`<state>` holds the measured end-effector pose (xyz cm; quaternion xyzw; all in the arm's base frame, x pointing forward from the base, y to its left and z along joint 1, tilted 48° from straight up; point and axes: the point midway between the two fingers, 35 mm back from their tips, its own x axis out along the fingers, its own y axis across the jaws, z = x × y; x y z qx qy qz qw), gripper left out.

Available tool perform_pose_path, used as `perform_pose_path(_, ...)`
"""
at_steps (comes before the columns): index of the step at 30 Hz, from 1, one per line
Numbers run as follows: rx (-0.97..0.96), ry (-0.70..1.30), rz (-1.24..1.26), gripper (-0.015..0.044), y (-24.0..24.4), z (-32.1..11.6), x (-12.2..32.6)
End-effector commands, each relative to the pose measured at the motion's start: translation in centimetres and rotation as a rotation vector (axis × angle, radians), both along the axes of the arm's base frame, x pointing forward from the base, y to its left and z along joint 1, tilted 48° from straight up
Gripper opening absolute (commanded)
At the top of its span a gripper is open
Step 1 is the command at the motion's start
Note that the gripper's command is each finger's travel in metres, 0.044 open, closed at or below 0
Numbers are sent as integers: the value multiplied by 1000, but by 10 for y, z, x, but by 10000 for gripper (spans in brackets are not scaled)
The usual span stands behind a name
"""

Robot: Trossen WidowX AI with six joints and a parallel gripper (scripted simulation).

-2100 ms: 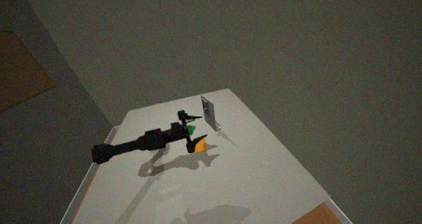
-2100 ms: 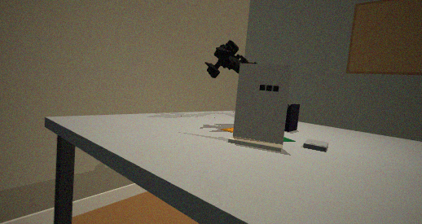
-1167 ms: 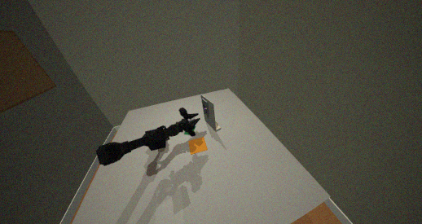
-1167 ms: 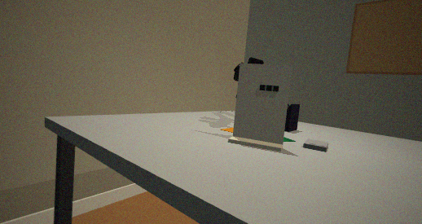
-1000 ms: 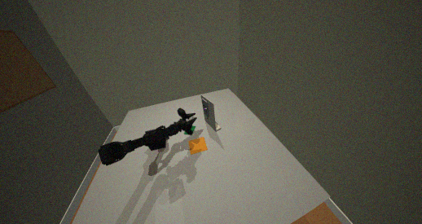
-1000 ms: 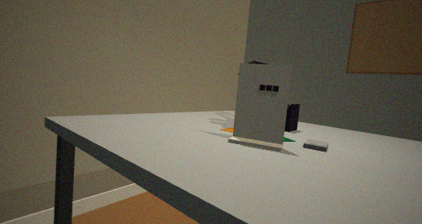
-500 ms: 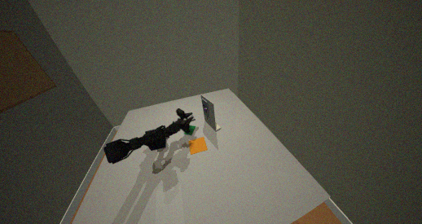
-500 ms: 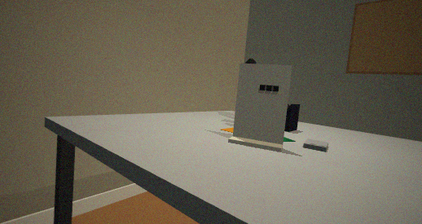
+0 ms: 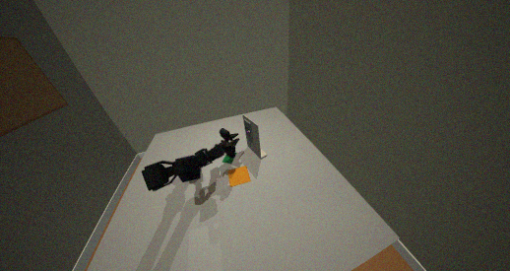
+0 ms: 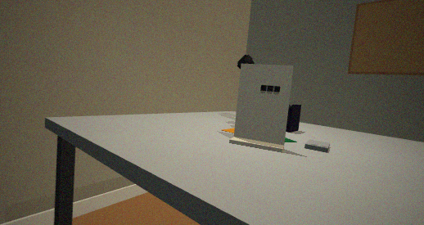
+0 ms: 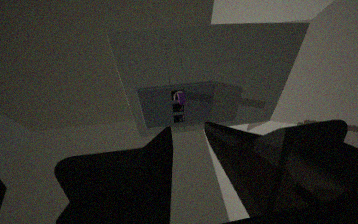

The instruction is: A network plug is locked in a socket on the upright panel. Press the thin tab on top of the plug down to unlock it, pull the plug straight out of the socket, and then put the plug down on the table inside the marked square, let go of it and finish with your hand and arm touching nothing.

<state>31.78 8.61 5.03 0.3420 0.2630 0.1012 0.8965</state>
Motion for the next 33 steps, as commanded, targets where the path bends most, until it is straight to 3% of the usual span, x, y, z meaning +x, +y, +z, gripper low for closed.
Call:
perform_pose_path(1,3,-3,-6,156,1,-3,9)
perform_pose_path(33,3,-5,-6,156,10,-11,52)
